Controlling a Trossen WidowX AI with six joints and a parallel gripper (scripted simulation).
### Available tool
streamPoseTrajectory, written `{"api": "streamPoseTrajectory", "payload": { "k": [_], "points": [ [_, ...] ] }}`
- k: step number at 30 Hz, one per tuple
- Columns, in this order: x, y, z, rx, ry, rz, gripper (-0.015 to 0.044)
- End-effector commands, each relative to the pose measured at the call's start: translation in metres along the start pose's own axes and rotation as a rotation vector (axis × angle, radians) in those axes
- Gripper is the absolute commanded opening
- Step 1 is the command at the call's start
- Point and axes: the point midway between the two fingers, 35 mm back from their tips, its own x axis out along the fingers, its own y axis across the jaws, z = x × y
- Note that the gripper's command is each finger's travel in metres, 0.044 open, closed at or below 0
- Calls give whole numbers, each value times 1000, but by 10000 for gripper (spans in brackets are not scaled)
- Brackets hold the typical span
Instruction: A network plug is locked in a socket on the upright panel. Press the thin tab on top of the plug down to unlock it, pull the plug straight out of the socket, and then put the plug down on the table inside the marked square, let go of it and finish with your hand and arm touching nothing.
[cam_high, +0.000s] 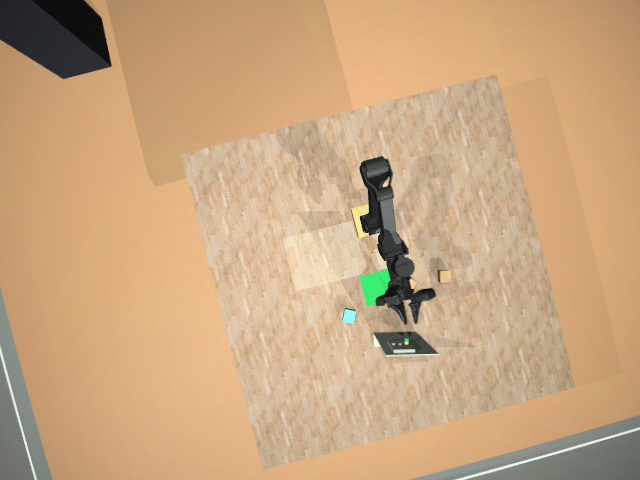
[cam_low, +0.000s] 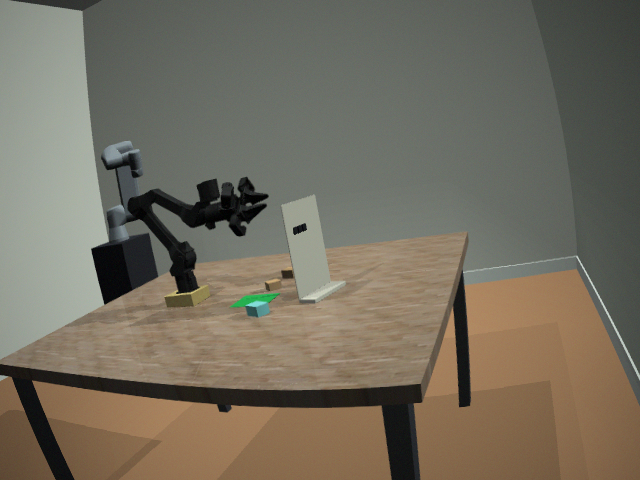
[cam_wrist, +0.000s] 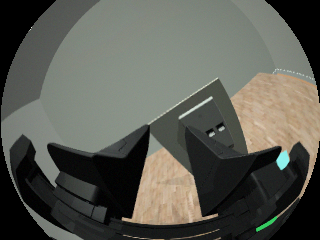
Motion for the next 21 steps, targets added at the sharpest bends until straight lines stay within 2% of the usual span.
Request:
{"api": "streamPoseTrajectory", "payload": {
  "k": [1,21],
  "points": [
    [-4,-11,-16,144,16,-8,156],
    [-37,-48,-75,826,67,-40,156]
  ]
}}
